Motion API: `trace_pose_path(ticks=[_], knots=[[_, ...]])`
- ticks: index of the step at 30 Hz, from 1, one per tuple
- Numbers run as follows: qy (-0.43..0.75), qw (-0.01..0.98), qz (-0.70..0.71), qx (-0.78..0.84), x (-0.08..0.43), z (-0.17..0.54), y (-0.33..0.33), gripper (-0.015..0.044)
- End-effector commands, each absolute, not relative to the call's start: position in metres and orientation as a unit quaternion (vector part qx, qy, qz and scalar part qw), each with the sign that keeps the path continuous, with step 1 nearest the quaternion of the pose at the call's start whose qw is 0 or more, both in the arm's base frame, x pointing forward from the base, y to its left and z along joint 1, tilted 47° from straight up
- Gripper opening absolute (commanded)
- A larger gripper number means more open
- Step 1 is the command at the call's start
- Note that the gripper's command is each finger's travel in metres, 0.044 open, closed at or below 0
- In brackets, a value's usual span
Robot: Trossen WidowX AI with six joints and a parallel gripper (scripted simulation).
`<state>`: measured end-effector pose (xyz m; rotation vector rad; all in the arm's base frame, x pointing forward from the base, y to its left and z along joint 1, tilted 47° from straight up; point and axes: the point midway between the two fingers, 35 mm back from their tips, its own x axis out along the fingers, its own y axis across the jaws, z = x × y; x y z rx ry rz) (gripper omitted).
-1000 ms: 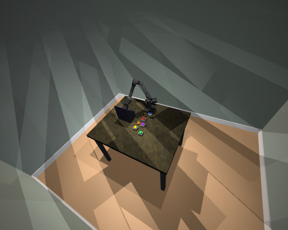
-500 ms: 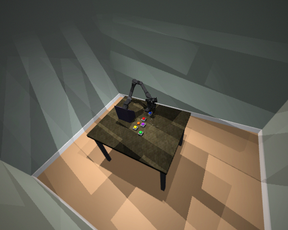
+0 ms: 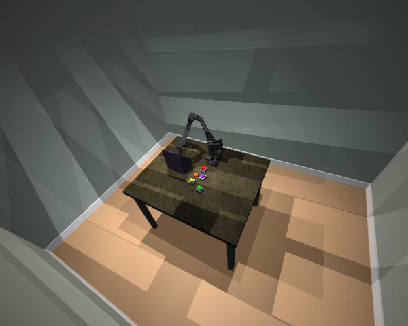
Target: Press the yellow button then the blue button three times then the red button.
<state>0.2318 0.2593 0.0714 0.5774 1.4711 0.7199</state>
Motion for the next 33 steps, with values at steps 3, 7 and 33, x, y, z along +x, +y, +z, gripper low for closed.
trace_pose_path(ticks=[3, 7, 33], knots=[[0.648, 0.646, 0.314, 0.255, 0.231, 0.069, 0.26, 0.002], [0.648, 0.646, 0.314, 0.255, 0.231, 0.069, 0.26, 0.002], [0.648, 0.647, 0.313, 0.254, 0.233, 0.085, 0.244, 0.002]])
